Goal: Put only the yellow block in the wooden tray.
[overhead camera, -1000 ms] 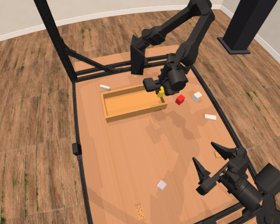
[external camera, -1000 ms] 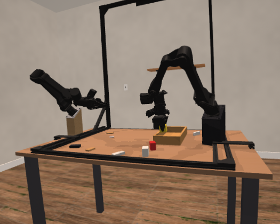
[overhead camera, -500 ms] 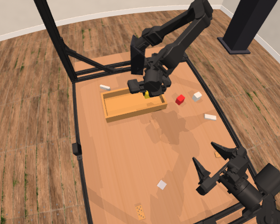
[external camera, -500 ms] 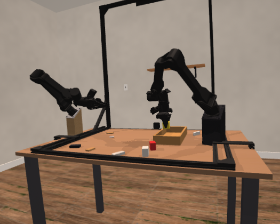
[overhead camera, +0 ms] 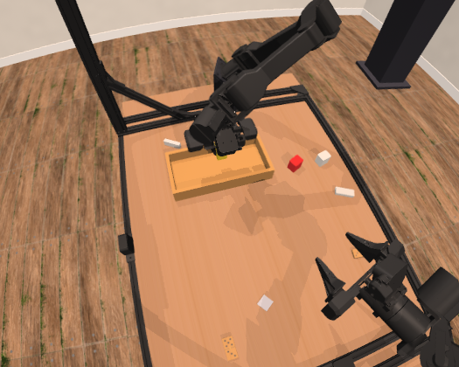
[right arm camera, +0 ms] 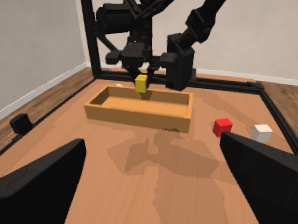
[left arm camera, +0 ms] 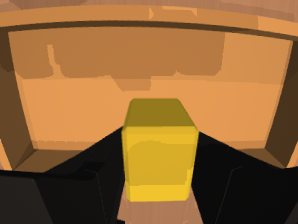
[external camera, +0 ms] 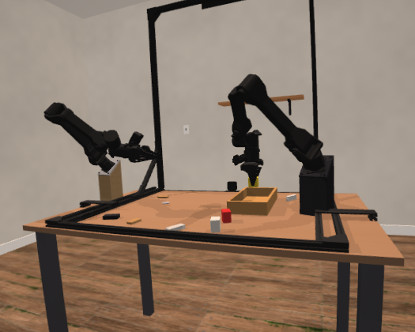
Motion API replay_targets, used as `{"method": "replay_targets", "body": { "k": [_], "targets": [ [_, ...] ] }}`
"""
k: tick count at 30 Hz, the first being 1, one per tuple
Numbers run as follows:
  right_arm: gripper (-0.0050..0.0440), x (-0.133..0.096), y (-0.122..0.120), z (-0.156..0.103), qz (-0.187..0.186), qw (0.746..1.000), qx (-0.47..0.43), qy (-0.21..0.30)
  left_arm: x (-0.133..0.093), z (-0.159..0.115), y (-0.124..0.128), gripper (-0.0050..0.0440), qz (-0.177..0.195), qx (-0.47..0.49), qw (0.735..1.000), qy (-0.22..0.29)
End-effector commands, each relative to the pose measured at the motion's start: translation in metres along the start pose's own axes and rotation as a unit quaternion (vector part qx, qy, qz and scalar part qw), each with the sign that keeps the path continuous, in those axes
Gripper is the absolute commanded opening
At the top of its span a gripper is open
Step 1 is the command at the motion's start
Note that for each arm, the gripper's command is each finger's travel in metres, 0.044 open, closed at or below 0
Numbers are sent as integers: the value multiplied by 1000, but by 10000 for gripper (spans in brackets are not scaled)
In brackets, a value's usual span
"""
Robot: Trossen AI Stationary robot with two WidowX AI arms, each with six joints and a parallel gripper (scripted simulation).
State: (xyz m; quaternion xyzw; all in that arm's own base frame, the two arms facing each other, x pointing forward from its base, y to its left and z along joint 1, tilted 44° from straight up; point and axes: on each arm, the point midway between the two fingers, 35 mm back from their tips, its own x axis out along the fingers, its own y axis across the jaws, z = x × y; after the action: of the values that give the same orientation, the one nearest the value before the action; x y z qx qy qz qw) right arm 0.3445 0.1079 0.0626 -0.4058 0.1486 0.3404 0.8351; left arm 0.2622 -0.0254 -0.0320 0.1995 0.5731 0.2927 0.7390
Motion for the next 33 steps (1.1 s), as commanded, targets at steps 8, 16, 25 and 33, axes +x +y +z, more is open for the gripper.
{"method": "replay_targets", "body": {
  "k": [8, 16, 25, 33],
  "targets": [
    [400, 0, 0, 0, 0, 1000, 0, 0, 40, -1, -6, 0, 7, -2, 1000, -3],
    [400, 0, 0, 0, 0, 1000, 0, 0, 48, -2, -6, 0, 8, -2, 1000, -3],
    [400, 0, 0, 0, 0, 1000, 0, 0, 48, -2, -6, 0, 8, -2, 1000, -3],
    [400, 0, 0, 0, 0, 1000, 0, 0, 49, -2, -6, 0, 8, -2, 1000, -3]
  ]
}}
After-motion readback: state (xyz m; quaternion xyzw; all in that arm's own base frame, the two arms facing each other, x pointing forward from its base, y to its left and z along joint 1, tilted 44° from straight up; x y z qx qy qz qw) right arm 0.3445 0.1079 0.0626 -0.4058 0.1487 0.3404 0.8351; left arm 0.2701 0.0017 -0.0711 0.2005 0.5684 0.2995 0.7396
